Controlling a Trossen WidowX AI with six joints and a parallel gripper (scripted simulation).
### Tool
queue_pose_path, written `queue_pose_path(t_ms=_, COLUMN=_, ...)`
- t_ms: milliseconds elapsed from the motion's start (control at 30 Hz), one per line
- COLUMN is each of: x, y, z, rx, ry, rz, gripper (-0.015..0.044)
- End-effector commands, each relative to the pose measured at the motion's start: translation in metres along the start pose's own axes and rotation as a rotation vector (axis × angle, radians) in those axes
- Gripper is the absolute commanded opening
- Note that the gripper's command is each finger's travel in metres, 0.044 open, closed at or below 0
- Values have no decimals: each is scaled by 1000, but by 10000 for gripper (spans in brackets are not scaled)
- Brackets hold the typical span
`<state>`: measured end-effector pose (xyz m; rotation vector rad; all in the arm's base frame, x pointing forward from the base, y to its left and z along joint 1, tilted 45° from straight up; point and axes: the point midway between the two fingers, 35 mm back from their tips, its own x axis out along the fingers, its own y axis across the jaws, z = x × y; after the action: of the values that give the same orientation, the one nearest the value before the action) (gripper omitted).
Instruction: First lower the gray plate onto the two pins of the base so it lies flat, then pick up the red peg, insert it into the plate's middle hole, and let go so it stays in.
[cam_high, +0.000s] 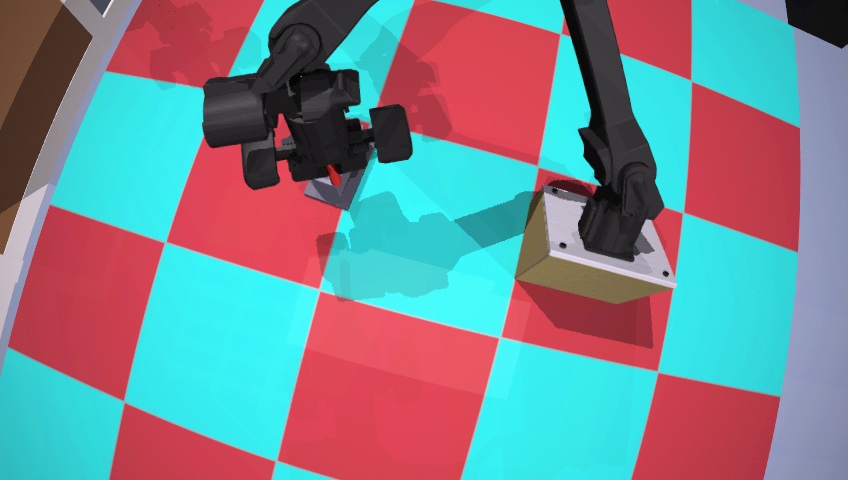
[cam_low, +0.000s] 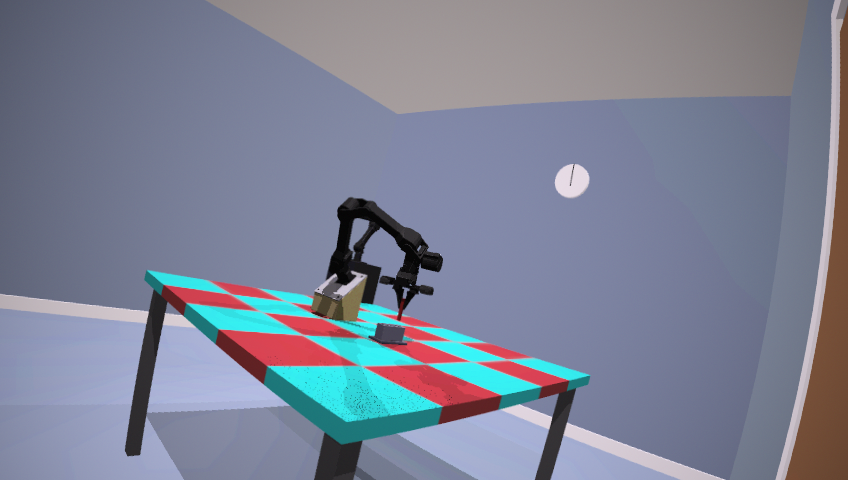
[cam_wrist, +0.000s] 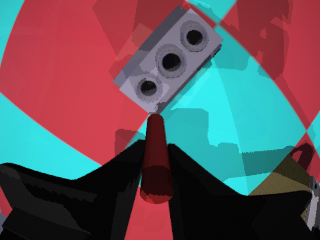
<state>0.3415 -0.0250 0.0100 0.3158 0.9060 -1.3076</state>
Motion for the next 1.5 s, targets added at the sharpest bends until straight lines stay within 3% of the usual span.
queue_pose_path(t_ms=0, x=-1, y=-1, z=15, rx=1, ry=-11, rz=1, gripper=0)
queue_pose_path(t_ms=367, x=-1, y=-5, z=48, rx=2, ry=-24, rz=-7, gripper=0)
queue_pose_path(t_ms=1467, x=0, y=-6, z=48, rx=2, ry=-24, rz=-7, gripper=0)
